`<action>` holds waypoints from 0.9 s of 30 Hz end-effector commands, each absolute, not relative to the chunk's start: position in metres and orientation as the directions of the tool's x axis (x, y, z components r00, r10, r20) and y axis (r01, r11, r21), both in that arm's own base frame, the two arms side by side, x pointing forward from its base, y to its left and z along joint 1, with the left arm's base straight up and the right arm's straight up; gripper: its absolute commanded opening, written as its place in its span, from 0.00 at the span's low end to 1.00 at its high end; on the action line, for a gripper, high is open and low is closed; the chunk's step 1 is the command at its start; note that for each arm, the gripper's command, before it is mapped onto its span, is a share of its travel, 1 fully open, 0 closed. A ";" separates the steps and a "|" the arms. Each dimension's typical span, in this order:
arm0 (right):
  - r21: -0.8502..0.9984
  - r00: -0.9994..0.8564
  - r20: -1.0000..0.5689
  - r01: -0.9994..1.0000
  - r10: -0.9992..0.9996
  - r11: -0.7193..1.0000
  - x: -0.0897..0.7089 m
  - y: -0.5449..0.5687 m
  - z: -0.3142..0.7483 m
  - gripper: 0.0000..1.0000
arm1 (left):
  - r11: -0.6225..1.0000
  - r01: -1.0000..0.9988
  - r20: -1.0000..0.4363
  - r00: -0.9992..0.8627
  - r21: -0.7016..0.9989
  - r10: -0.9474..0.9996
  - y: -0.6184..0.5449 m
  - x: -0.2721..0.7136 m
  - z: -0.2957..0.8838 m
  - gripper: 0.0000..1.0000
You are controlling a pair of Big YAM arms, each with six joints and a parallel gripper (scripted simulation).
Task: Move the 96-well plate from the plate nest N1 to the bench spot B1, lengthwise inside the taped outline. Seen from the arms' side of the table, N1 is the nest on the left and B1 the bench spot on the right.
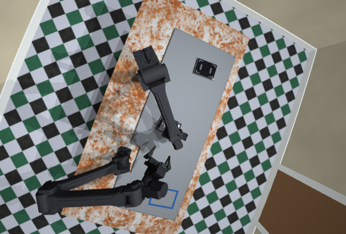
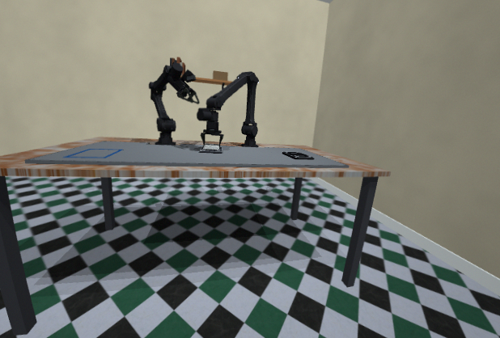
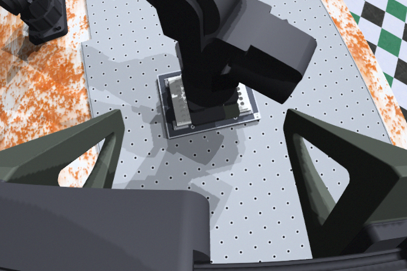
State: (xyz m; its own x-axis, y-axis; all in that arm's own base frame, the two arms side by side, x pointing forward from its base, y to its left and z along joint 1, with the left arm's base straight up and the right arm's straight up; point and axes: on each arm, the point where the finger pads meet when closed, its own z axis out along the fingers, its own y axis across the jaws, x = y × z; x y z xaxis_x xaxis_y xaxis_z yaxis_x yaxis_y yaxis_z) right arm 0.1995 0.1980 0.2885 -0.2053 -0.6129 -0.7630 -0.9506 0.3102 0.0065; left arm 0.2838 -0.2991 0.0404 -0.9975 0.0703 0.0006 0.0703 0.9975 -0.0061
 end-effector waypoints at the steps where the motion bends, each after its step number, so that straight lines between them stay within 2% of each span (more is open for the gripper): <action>1: -0.016 -0.183 -0.773 -0.952 -0.608 0.306 0.204 0.200 0.302 1.00 | 0.996 0.087 0.016 -0.996 0.010 0.087 -0.298 0.280 0.016 0.82; 17: -0.016 -0.183 -0.773 -0.952 -0.608 0.306 0.204 0.200 0.302 1.00 | 0.997 0.071 -0.014 -0.997 -0.015 0.071 -0.302 0.286 0.039 0.82; 18: -0.016 -0.183 -0.773 -0.952 -0.608 0.306 0.204 0.200 0.302 1.00 | 0.997 0.071 -0.014 -0.997 -0.015 0.071 -0.302 0.286 0.039 0.94; 19: -0.016 -0.183 -0.773 -0.952 -0.608 0.306 0.204 0.200 0.302 1.00 | 0.997 0.071 -0.014 -0.997 -0.015 0.071 -0.302 0.286 0.039 1.00; 27: -0.016 -0.183 -0.773 -0.952 -0.608 0.306 0.204 0.200 0.302 1.00 | 0.996 0.072 -0.046 -0.997 -0.043 0.070 -0.304 0.298 0.060 1.00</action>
